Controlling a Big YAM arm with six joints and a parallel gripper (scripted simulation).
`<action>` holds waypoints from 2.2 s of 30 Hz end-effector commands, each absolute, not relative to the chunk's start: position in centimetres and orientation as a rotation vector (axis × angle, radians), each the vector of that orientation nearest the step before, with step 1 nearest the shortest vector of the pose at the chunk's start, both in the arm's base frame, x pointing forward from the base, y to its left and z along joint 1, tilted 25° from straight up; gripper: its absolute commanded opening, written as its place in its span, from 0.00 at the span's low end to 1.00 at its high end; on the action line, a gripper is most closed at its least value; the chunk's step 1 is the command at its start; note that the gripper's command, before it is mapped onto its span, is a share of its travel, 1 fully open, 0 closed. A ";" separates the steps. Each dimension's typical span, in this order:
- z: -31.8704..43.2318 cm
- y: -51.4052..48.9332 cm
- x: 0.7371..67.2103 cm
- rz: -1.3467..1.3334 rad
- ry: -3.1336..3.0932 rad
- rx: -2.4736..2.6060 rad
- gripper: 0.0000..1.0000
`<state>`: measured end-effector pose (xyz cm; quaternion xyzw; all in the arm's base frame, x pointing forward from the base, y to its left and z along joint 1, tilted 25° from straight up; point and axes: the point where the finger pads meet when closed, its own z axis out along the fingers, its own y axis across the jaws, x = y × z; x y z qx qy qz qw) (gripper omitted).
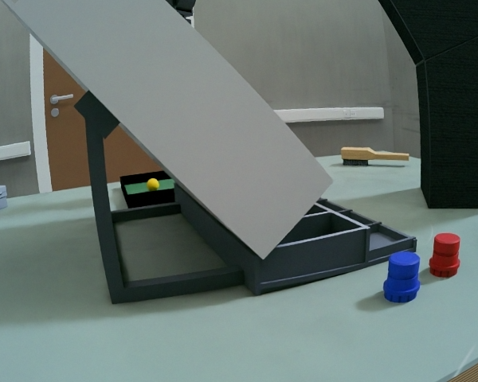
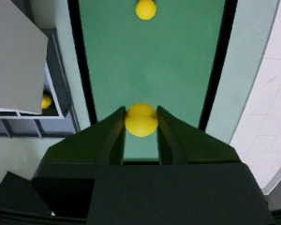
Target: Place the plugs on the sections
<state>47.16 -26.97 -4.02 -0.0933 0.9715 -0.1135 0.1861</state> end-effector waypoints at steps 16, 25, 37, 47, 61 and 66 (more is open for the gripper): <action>-3.2 -28.0 46.4 -0.325 2.732 -0.264 0.00; -2.1 -28.0 42.0 -0.328 2.725 -0.264 0.00; 0.6 -21.3 40.3 -0.305 2.653 -0.266 0.00; 3.2 -13.6 40.0 -0.279 2.572 -0.267 0.00; 7.6 -2.6 38.6 -0.256 2.442 -0.306 0.00; 8.4 -0.5 38.4 -0.251 2.415 -0.307 0.00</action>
